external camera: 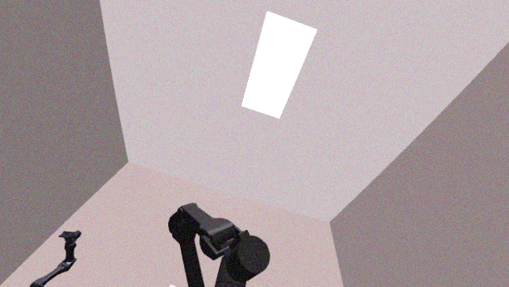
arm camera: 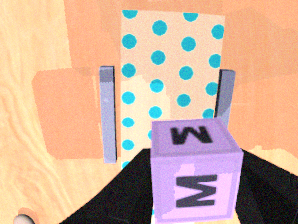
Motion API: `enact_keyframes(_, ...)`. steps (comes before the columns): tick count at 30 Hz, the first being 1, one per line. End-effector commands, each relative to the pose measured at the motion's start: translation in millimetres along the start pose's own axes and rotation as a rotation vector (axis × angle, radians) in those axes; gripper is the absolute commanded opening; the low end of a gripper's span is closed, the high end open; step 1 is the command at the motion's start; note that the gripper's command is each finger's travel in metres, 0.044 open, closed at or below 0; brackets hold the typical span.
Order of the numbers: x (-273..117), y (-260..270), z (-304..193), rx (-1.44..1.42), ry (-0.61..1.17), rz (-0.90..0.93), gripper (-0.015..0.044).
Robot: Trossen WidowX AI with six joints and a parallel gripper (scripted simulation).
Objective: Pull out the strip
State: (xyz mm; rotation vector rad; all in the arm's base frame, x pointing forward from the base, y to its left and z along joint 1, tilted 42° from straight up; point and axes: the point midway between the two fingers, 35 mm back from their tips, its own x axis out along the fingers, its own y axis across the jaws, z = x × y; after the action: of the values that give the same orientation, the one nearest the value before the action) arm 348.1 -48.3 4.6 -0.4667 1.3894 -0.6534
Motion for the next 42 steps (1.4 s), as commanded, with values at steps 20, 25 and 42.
enact_keyframes(20, -41, -1, -45, -0.003, 0.001, 0.0, 0.0)
enact_keyframes(25, -44, -1, -45, -0.003, 0.001, -0.001, 0.0)
enact_keyframes(42, -44, -1, -45, -0.003, 0.001, -0.001, 0.0)
